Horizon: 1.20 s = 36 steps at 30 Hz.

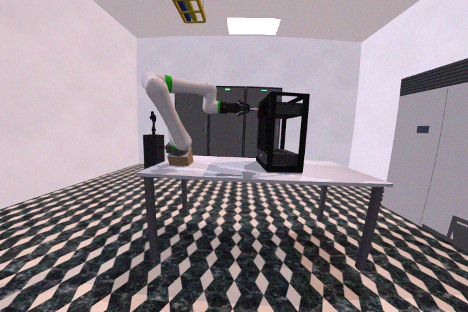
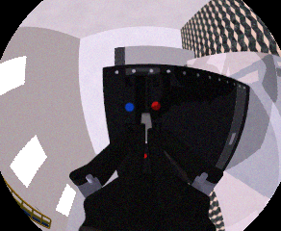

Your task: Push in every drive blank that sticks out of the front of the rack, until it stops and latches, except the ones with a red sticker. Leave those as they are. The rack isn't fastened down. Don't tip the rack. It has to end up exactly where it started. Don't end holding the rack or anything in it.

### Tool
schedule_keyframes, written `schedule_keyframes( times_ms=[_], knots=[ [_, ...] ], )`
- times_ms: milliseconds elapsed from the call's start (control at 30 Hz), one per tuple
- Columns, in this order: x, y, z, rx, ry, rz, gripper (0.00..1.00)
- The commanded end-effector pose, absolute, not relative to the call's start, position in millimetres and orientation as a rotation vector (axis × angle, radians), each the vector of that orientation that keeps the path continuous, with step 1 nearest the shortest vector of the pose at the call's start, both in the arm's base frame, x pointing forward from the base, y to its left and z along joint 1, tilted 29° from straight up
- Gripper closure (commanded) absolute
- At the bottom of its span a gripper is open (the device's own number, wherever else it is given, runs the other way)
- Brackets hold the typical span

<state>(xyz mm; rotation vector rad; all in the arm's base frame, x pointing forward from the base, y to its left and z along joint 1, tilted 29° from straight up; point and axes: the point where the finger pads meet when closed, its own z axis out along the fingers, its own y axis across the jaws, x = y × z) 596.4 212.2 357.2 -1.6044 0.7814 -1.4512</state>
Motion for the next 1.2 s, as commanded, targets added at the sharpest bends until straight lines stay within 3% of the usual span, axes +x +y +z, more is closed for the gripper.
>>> schedule_keyframes(
  times_ms=[0,1167],
  knots=[
    [596.3,212.4,357.5,-1.604,0.781,-1.451,1.0],
    [575.6,192.5,406.4,-1.604,0.781,-1.451,1.0]
  ],
)
